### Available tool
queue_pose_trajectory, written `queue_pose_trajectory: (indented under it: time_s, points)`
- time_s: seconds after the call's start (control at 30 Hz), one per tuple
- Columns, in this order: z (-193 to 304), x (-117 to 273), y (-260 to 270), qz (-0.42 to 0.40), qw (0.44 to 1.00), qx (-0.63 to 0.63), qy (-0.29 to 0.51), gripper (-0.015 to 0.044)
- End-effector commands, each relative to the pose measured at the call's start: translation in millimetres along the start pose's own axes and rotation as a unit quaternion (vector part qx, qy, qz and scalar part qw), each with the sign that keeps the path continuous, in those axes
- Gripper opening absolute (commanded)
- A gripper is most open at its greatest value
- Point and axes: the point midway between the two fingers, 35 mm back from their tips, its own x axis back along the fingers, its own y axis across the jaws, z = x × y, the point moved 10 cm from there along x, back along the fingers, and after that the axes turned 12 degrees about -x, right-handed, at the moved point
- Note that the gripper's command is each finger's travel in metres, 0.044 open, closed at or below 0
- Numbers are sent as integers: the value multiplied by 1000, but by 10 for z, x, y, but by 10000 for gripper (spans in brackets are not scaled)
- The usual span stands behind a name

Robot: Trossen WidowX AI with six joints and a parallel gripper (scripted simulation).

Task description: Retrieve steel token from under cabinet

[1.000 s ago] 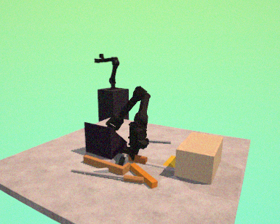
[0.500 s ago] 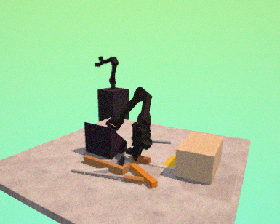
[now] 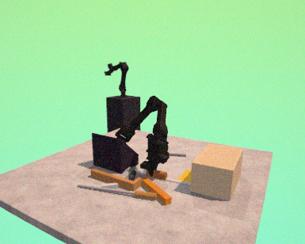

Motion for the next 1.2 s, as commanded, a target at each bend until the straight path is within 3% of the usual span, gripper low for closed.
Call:
queue_pose_trajectory:
  time_s: [0.0,1.17]
  points:
    - [-65,3,6,0,1000,-1,-1,0]
    - [-455,7,97,0,1000,1,-2,0]
